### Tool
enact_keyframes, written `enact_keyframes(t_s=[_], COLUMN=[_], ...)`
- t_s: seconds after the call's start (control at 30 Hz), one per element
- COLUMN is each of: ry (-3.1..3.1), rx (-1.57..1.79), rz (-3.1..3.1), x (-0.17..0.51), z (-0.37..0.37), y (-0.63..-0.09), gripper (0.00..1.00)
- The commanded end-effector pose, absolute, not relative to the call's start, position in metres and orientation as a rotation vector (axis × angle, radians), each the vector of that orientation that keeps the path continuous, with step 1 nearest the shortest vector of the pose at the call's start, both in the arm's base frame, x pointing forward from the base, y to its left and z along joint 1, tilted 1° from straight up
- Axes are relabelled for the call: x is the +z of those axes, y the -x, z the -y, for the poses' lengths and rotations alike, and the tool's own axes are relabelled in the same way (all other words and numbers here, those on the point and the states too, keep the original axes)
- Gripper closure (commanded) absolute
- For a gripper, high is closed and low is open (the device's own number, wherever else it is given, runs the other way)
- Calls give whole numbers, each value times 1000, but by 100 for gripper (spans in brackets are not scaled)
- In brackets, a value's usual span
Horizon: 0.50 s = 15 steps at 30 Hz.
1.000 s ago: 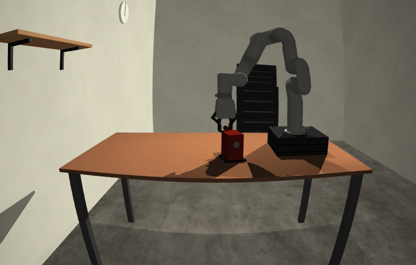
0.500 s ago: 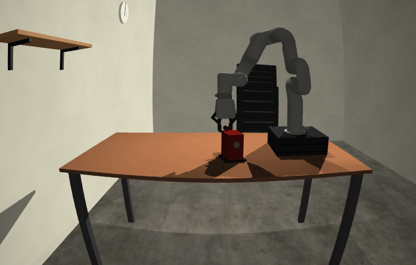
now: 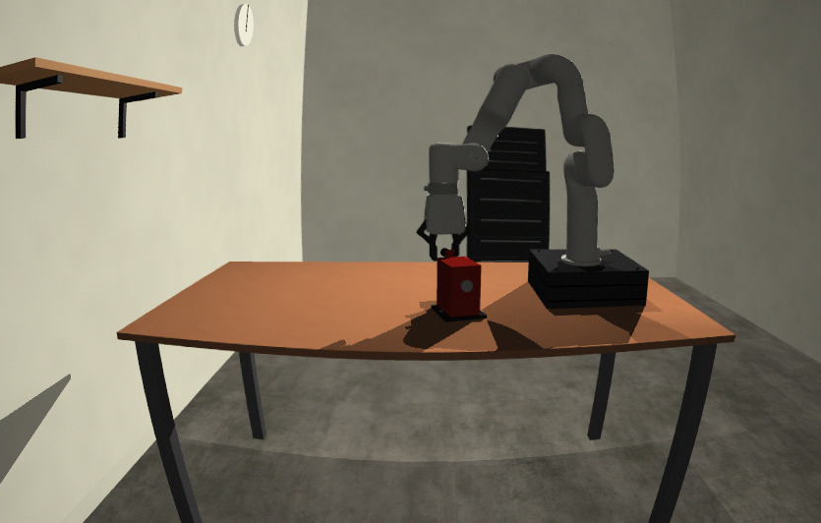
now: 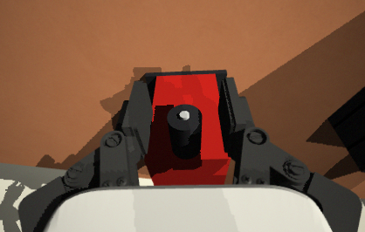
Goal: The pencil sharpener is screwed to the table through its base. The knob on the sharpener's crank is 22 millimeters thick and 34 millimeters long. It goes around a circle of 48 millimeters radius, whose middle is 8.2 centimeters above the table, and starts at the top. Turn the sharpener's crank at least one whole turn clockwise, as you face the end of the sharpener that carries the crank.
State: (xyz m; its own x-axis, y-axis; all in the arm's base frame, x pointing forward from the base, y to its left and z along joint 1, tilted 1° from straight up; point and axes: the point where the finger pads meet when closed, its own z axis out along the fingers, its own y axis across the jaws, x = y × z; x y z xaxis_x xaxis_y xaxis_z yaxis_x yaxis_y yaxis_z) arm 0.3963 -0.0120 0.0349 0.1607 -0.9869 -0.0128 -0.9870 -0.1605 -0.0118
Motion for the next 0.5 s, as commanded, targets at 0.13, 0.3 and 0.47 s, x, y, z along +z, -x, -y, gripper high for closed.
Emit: enact_keyframes(t_s=[0.13,0.3,0.47], ry=[2378,2378,2378], rx=[-1,-1,-1], rz=[-2022,-2022,-2022], x=[41,51,58], z=[12,12,12], y=[-398,-398,-398], gripper=[46,46,46])
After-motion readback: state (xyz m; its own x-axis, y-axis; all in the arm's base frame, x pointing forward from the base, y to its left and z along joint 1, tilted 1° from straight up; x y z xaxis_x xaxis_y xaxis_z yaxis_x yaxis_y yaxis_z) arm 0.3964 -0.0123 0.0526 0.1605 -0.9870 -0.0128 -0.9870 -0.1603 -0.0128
